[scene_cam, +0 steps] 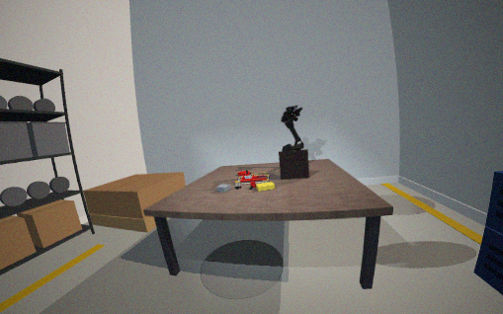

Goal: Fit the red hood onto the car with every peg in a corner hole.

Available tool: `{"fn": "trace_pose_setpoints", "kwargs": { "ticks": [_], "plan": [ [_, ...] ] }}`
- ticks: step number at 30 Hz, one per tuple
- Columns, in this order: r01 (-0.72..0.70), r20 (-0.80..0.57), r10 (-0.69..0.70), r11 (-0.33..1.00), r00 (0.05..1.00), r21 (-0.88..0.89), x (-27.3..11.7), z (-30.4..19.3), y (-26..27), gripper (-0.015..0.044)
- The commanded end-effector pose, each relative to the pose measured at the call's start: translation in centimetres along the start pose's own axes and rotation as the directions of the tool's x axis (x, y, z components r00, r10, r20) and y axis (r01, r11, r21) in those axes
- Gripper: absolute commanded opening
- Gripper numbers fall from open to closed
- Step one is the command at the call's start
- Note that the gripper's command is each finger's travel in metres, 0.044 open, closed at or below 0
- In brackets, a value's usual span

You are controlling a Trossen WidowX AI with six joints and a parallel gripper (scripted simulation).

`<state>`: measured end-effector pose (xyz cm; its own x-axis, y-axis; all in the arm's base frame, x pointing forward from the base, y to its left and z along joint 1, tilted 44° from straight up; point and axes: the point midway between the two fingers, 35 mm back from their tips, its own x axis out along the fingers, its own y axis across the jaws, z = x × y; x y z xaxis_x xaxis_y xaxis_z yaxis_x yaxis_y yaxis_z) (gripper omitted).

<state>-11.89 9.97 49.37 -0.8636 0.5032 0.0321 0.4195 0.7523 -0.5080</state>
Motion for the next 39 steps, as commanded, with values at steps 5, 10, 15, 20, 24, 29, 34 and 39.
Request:
{"fn": "trace_pose_setpoints", "kwargs": {
  "ticks": [5,10,15,20,24,29,34,39],
  "plan": [
    [-0.128,-0.123,0.15,0.976,0.981,0.175,-0.3,-2.6,4.6,0.044],
    [-0.198,-0.225,0.348,0.842,0.91,0.502,-1.9,-6.0,10.8,0.044],
    [-0.159,-0.286,0.552,0.624,0.784,0.765,-4.9,-8.4,17.3,0.044],
    [-0.011,-0.294,0.734,0.38,0.612,0.925,-9.1,-9.5,23.4,0.044],
    [0.152,-0.273,0.84,0.228,0.469,0.962,-12.9,-9.4,27.4,0.044],
    [0.286,-0.238,0.903,0.136,0.359,0.948,-15.9,-8.9,30.0,0.044],
    [0.5,-0.176,0.971,0.072,0.164,0.863,-21.9,-7.7,34.0,0.044],
    [0.694,-0.056,0.998,0.045,-0.007,0.718,-26.8,-5.6,36.8,0.044]
  ]
}}
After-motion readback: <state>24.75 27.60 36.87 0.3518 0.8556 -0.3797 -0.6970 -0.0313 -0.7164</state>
